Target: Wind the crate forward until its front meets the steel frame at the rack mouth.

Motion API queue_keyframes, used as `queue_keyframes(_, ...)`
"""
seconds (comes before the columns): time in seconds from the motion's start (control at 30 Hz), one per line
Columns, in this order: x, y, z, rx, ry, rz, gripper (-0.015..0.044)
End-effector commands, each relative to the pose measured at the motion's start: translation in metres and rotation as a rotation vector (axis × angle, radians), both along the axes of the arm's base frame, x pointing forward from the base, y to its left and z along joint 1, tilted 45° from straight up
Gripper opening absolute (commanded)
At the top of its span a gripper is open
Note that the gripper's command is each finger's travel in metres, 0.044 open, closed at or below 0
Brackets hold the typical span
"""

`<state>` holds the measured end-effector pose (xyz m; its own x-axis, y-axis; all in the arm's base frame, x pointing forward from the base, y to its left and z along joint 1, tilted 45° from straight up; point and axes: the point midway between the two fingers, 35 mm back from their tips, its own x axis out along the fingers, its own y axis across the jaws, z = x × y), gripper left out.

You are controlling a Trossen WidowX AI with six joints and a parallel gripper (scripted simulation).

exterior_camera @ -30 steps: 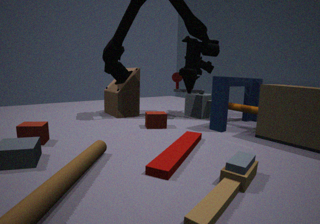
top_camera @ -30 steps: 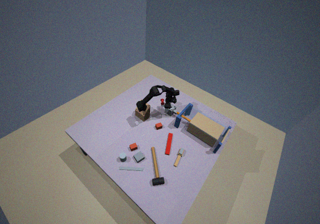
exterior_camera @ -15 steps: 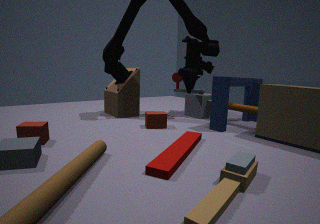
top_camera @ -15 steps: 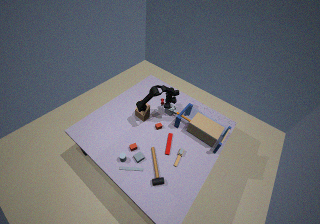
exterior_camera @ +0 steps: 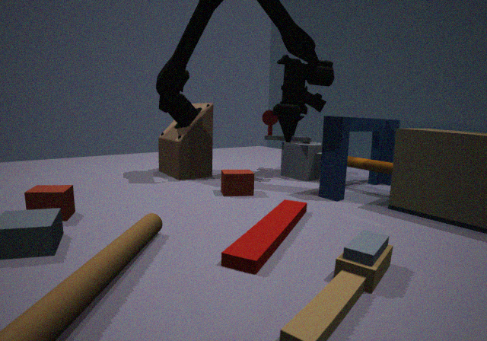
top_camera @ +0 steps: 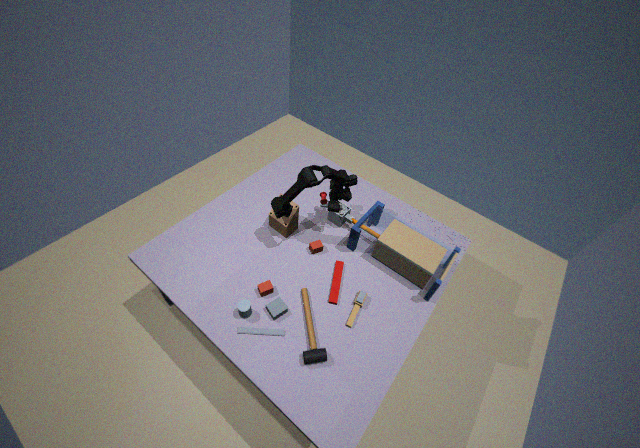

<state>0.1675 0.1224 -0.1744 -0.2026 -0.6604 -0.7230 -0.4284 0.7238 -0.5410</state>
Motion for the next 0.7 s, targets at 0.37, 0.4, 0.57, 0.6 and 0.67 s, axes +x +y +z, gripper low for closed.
queue_keyframes(0.37, 0.0017, -0.0066, 0.0006, 0.006, 0.079, 0.085, 0.0000)
queue_keyframes(0.4, 0.0017, -0.0066, 0.0006, 0.006, 0.079, 0.085, 0.0000)
queue_keyframes(0.57, 0.0006, -0.0052, -0.0005, 0.000, 0.049, 0.053, 0.0000)
queue_keyframes(0.6, 0.0006, -0.0052, -0.0005, 0.000, 0.049, 0.053, 0.0000)
queue_keyframes(0.67, 0.0006, -0.0052, -0.0005, 0.000, 0.049, 0.053, 0.0000)
